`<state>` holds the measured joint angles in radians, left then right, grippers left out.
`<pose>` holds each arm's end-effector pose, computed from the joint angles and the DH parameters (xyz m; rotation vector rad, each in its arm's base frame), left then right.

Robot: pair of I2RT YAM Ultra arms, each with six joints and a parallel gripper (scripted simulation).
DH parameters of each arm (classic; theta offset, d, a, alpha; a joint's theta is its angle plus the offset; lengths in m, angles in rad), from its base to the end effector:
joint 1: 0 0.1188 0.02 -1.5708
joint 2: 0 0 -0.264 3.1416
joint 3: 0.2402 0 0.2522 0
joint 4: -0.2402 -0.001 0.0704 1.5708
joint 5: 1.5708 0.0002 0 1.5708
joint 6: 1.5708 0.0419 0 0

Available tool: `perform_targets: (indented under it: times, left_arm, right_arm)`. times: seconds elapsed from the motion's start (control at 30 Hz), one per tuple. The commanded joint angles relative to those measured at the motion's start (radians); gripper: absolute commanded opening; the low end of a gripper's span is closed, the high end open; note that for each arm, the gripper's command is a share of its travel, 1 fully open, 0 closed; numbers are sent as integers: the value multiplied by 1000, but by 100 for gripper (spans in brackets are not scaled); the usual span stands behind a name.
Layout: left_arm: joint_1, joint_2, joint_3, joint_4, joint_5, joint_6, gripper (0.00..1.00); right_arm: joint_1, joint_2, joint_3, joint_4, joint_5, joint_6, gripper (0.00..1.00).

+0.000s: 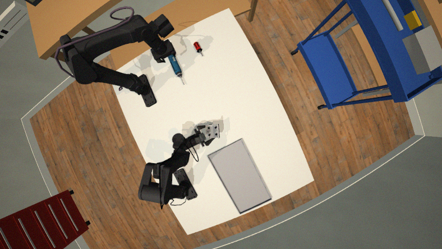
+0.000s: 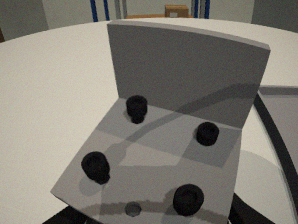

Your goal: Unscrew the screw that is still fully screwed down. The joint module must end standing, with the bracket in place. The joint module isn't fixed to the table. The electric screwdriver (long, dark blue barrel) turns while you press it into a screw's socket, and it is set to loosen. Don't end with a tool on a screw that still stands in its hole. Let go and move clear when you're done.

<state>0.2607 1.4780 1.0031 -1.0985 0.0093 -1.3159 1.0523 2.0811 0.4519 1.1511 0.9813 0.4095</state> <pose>0.2321 0.0625 0.2107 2.2229 -2.2101 0.0106 0.1670 0.2244 0.0578 -0.0133 1.8294 0.0142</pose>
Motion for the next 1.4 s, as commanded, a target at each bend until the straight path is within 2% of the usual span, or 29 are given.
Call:
perform_targets:
  times: [0.0, 0.03, 0.07, 1.37]
  left_arm:
    - [-2, -5, 7, -9, -1, -2, 65]
    - [-2, -5, 7, -9, -1, -2, 65]
    - [-2, -5, 7, -9, -1, -2, 65]
    - [-2, -5, 7, -9, -1, -2, 65]
  right_arm:
    - [-1, -6, 4, 13, 2, -3, 74]
    - [-1, -6, 4, 13, 2, -3, 74]
    - [-1, -6, 4, 13, 2, -3, 63]
    - [-1, -6, 4, 13, 2, -3, 60]
